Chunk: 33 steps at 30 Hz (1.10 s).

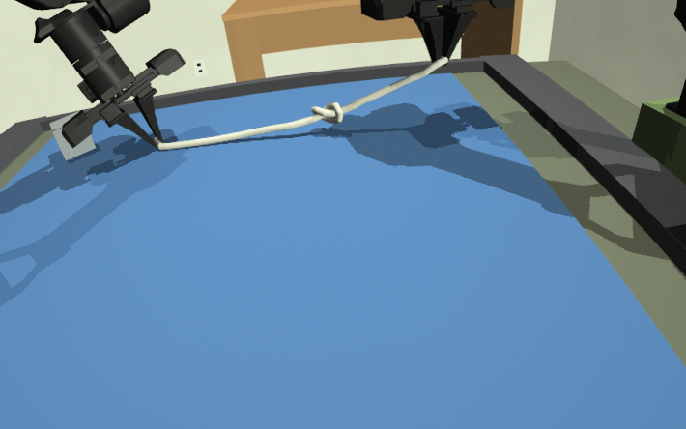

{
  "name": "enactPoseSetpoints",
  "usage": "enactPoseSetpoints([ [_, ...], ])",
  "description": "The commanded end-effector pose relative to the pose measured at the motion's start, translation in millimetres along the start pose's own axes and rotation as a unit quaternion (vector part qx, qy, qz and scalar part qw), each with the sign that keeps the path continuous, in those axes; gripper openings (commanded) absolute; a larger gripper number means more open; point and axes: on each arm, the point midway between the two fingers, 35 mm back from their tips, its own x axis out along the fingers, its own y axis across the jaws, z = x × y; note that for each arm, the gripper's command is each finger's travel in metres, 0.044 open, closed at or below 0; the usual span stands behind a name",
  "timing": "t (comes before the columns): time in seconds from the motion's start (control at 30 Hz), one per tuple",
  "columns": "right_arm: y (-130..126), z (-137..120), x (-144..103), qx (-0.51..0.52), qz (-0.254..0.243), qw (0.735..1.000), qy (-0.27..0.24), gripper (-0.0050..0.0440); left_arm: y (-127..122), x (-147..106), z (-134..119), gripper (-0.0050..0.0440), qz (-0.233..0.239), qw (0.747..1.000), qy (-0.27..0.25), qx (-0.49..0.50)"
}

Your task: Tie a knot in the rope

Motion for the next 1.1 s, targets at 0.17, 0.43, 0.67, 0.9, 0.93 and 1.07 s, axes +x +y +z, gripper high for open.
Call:
enactPoseSetpoints([
  [0.17,-17.2,7.2,-10.5,0.002,0.008,1.0,-0.01,0.0015,-8.1,-10.0,-1.2,0.003,-0.014,1.0,-0.001,0.002],
  [0.43,-31.9,12.2,-12.8,0.002,0.007,1.0,-0.01,0.0015,-8.1,-10.0,-1.2,0.003,-0.014,1.0,-0.001,0.002],
  [0.67,-46.9,16.4,-15.1,0.002,0.007,1.0,-0.011,0.0015,-8.1,-10.0,-1.2,0.003,-0.014,1.0,-0.001,0.002],
  [0.9,-46.9,16.4,-15.1,0.002,0.007,1.0,-0.011,0.0015,-8.1,-10.0,-1.2,0.003,-0.014,1.0,-0.001,0.002],
  [0.93,-46.9,16.4,-15.1,0.002,0.007,1.0,-0.011,0.0015,-8.1,-10.0,-1.2,0.003,-0.014,1.0,-0.001,0.002],
  [1.07,-46.9,16.4,-15.1,0.002,0.007,1.0,-0.011,0.0015,-8.1,-10.0,-1.2,0.003,-0.014,1.0,-0.001,0.002],
])
